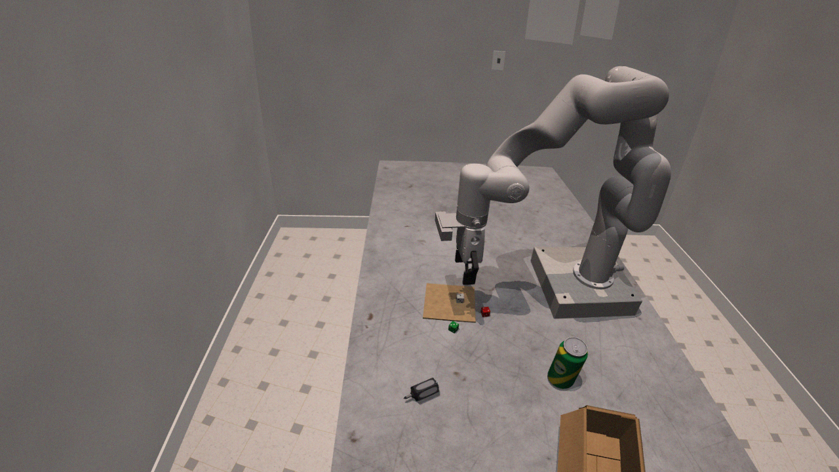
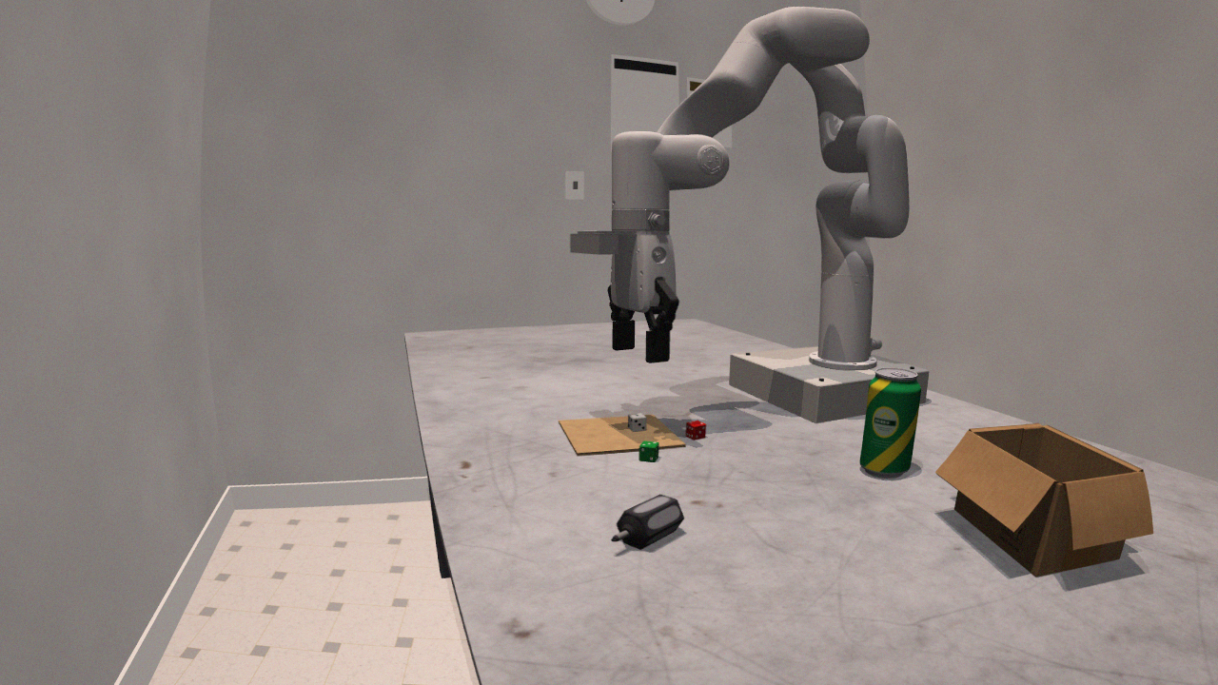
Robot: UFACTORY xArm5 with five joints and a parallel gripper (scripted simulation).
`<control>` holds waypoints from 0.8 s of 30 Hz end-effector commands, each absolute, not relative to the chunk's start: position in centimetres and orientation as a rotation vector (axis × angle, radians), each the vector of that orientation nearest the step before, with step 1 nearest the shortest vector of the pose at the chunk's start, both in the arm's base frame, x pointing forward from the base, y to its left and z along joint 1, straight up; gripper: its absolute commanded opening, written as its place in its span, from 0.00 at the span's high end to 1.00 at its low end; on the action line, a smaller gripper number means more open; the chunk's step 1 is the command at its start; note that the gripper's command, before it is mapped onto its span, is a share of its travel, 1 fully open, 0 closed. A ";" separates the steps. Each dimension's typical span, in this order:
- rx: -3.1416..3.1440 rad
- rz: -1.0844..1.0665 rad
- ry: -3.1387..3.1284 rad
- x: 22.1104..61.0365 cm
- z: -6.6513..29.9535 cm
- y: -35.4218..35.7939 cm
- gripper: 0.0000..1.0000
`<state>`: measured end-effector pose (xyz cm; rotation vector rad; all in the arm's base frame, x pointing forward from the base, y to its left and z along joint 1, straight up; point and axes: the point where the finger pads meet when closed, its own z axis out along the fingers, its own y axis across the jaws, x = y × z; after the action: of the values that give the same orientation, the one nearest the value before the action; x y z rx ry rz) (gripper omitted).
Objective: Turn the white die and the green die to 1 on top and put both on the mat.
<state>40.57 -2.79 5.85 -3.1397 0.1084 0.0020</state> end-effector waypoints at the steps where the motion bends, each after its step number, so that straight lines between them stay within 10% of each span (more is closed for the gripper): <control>1: -3.140 -0.004 0.108 40.7 6.0 -2.8 0.00; 24: -3.085 -0.004 -0.594 41.8 5.7 -1.2 0.00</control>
<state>41.33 -1.67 5.68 -3.1200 -0.3677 0.0003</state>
